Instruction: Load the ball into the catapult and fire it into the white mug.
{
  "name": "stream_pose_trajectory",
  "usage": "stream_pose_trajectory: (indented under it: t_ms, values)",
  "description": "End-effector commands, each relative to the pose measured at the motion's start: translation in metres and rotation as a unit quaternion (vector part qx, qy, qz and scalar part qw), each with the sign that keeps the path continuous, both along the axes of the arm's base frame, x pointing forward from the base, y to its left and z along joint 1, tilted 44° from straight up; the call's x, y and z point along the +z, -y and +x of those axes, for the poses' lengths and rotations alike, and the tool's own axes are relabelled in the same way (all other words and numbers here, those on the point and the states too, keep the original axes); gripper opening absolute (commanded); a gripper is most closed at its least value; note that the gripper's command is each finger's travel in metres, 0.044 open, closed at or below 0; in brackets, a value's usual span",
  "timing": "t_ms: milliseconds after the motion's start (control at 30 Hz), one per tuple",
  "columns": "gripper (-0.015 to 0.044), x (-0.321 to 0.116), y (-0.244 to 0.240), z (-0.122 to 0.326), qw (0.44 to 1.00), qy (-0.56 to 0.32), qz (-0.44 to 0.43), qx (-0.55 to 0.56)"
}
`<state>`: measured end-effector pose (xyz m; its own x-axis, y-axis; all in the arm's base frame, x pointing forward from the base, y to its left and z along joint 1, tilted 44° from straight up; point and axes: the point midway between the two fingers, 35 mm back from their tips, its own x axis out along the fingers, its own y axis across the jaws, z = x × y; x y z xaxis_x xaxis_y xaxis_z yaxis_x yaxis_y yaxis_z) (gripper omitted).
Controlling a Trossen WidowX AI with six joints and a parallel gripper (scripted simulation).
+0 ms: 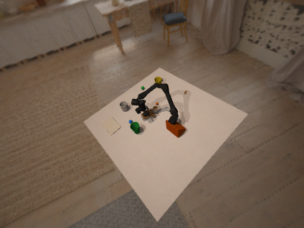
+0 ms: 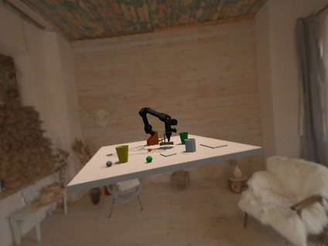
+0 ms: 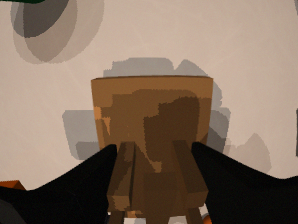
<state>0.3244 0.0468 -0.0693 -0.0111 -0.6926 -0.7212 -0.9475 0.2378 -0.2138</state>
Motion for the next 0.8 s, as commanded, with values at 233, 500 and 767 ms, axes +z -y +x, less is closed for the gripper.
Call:
stream_pose_trajectory:
  t_ms: [233,500,767]
  values:
    - [0.0,0.013,-0.011,0.005,0.993,0.088,0.004,-0.078]
    - [0.0,0.013,-0.01,0.008,0.967,0.183,0.004,-0.176]
    - [0.0,0.016,-0.006,0.016,0.923,0.273,0.003,-0.271]
